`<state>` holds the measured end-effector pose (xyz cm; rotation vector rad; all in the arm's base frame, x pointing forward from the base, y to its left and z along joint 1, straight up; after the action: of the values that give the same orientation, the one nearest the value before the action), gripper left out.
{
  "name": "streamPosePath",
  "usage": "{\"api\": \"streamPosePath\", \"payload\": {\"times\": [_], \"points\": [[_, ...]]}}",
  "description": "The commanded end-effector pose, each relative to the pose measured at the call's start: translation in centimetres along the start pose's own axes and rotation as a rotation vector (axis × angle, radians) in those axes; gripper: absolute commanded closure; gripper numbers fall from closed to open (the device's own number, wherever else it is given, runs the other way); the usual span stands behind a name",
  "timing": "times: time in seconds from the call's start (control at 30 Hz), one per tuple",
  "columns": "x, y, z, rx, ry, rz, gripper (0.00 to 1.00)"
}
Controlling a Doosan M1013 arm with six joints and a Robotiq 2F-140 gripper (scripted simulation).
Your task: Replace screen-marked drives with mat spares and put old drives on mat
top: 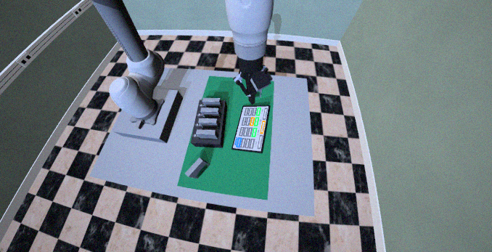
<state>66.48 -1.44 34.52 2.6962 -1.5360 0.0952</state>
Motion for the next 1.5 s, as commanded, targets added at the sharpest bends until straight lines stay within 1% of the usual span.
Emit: {"api": "streamPosePath", "payload": {"times": [0.0,0.2,0.27,0.3,0.33,1.47], "points": [[-0.06,-0.18,-0.17,0.011,-0.022,-0.278,0.90],[0.06,-0.21,-0.17,0.019,-0.042,-0.643,0.90],[0.06,-0.21,-0.17,0.019,-0.042,-0.643,0.90],[0.19,-0.23,-0.16,0.029,-0.061,-0.813,0.90],[0.23,-0.23,-0.16,0.032,-0.067,-0.846,0.90],[0.23,-0.23,-0.16,0.032,-0.067,-0.846,0.90]]}}
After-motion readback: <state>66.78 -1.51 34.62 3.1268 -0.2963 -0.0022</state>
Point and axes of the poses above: the point where the finger pads meet when closed, its own z axis out along the fingers, its own y axis across the jaws, x = y × z, the point moved 6 cm from there along -z, back along the fingers, and after that the axes turned 5 degrees about z, right-handed, at the moved point
